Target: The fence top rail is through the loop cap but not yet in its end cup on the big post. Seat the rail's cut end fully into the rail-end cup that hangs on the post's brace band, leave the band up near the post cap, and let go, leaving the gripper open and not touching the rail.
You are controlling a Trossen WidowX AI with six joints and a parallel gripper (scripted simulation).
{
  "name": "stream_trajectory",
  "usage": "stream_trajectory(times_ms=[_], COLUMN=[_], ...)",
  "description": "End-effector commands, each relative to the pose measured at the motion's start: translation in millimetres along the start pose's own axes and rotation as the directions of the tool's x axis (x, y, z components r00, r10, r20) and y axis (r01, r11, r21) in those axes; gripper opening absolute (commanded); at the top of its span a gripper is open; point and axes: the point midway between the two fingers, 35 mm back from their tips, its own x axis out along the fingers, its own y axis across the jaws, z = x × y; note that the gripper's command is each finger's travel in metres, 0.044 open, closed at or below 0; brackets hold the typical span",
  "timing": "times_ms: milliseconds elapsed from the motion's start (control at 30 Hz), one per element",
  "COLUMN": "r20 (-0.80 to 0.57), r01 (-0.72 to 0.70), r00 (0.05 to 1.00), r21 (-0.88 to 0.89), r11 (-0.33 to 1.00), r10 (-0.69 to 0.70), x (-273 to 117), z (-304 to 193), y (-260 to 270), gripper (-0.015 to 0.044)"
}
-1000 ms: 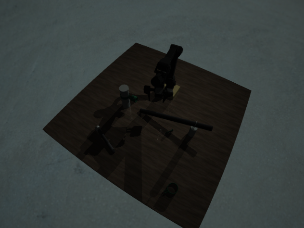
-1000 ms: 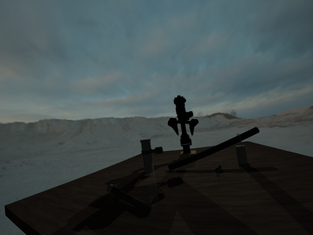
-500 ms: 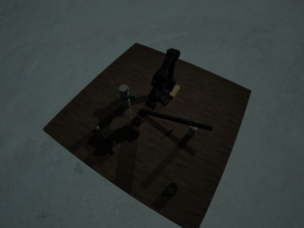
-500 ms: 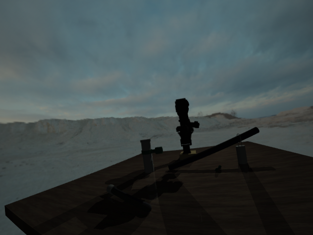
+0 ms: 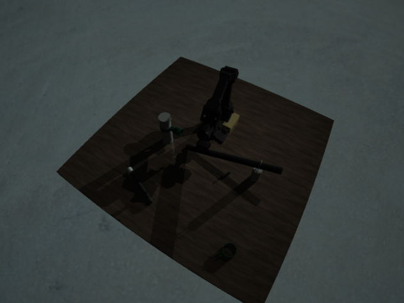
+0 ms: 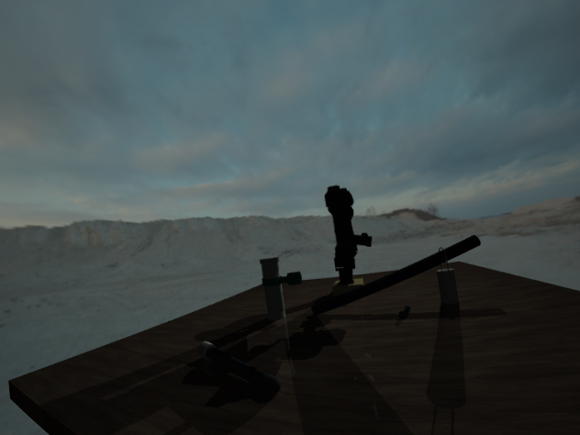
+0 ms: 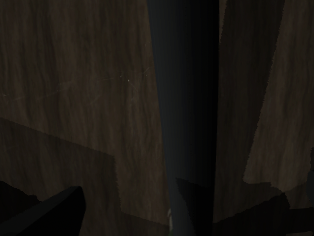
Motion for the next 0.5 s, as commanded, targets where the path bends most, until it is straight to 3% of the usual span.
stream_trajectory(times_ms=[0,467], r20=[-0.005,-0.005], r01=[-0.018,-0.018], r00=[1.000,1.000], r21=[-0.007,-0.007], r11=[1.000,1.000], r10=[0.018,0.018], x=[18,36], z=[-1,-1], y=[3,4], gripper=[0.0440,0.0440])
